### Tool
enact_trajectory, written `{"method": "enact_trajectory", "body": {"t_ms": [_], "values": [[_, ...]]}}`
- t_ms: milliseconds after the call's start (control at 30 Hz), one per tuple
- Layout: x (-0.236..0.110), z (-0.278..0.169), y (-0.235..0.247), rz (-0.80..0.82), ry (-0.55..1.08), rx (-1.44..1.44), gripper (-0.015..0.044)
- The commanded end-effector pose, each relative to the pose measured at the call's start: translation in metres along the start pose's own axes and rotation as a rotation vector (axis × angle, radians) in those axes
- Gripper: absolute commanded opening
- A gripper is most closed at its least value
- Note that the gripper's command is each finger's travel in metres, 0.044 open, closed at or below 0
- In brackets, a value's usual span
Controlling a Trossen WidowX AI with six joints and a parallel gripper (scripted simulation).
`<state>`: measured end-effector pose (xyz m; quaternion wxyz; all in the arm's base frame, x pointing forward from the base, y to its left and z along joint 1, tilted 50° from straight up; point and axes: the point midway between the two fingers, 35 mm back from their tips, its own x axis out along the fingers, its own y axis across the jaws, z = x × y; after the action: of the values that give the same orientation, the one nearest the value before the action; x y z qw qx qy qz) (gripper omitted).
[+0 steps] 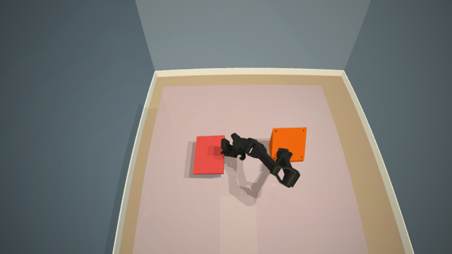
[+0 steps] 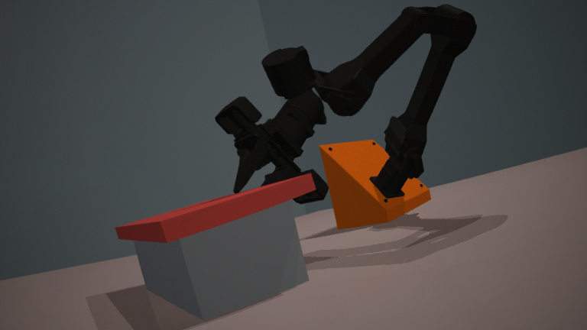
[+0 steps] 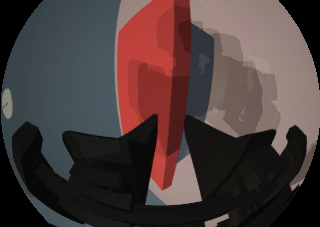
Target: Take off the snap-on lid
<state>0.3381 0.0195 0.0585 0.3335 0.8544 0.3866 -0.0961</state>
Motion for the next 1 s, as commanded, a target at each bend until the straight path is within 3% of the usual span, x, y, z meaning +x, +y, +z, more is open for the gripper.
{"method": "enact_trajectory", "body": {"t_ms": [0,967], "values": [[-0.0008,0.0001,0.0010,0.000,0.001,-0.004,0.0000],[0.0017,0.0000,0.0016,0.000,0.000,0.000,0.0000]]}}
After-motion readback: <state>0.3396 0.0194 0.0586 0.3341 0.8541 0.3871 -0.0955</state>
